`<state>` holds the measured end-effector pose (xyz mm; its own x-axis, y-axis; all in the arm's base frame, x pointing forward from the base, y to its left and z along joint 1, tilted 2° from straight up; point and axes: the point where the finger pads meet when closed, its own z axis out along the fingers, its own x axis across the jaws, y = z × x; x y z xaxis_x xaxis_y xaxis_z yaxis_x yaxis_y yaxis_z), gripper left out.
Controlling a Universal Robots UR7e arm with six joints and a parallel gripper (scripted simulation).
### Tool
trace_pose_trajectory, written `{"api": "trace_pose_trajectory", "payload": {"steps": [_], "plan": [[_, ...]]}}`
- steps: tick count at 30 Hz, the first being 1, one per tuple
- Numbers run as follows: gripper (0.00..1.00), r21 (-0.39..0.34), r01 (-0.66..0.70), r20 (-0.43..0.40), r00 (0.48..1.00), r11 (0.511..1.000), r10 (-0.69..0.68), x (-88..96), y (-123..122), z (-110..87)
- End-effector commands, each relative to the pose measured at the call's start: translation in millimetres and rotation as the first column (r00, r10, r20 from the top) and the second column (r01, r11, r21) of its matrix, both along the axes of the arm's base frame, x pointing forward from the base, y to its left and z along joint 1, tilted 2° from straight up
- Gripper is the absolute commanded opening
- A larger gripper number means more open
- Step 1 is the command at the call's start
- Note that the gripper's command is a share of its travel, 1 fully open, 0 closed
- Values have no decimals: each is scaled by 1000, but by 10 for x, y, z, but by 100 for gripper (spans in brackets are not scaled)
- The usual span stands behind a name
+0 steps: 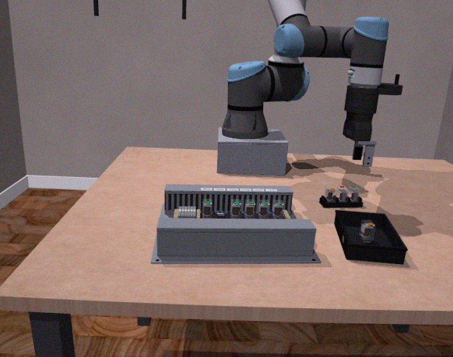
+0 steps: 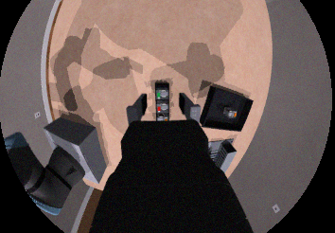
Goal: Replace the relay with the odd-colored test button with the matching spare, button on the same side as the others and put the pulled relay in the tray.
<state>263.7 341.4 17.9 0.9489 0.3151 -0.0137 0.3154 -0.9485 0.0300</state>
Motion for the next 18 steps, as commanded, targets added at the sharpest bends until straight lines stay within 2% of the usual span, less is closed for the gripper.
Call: {"api": "trace_pose_trajectory", "payload": {"steps": [1, 18], "plan": [[100, 1, 0, 1, 1000, 1000, 0, 6, -9, 10], [100, 1, 0, 1, 1000, 1000, 0, 14, -43, 28]]}}
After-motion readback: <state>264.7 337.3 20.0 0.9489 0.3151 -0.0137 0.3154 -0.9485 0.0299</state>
